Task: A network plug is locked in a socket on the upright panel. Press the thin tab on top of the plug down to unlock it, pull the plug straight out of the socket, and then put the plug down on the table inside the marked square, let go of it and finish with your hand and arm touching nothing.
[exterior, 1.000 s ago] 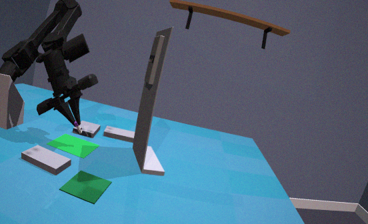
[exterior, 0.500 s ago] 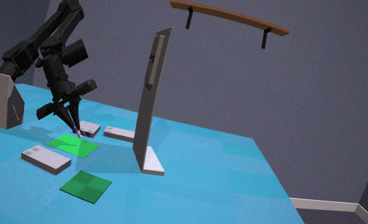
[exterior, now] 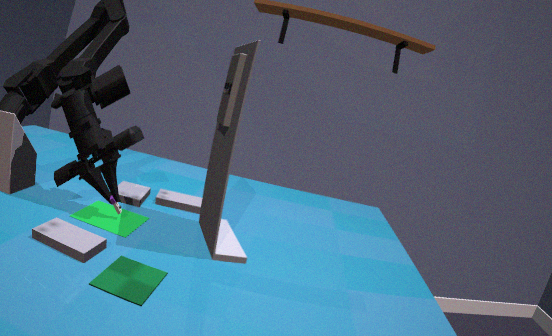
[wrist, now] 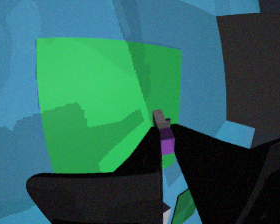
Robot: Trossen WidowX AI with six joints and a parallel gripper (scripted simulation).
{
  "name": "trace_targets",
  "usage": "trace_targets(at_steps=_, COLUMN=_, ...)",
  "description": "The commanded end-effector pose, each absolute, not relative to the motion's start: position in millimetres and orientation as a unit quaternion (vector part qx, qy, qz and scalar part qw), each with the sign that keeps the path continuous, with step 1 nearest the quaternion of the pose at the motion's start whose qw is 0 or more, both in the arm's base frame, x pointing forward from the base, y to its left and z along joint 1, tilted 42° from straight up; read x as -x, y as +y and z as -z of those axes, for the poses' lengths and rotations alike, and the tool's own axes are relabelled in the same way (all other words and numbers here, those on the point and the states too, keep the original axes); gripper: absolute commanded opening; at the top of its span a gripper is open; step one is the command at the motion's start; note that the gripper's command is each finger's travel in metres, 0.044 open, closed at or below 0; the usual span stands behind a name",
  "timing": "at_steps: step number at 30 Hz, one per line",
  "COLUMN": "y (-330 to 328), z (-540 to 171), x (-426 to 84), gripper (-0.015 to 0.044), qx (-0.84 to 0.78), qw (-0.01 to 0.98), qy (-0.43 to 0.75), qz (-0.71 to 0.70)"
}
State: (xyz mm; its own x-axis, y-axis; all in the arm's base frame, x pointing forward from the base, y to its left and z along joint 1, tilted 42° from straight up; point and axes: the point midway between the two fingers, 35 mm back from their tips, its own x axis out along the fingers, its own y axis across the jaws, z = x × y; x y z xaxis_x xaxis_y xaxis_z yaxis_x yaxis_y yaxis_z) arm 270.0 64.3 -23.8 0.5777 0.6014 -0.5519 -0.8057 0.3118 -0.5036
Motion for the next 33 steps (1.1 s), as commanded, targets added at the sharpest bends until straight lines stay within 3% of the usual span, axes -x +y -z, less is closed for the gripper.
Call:
trace_targets(at_steps=1, y=66.5, z=27.4, x=-267.6, gripper=0.0, qx=0.385, qw=0.8, qy=0.136, qz=-0.44)
trace_targets(at_steps=26, y=74.0, z=30.7, x=-267.7, gripper=0.0, qx=0.385, qw=0.8, qy=0.132, qz=-0.441)
trace_targets(at_steps=32, y=74.0, z=30.7, x=-267.7, gripper=0.0156, qx=0.385, qw=0.8, qy=0.132, qz=-0.441)
trace_targets(at_steps=33, y=74.0, z=30.7, x=-267.7, gripper=0.0156, qx=0.385, qw=0.8, qy=0.132, qz=-0.441)
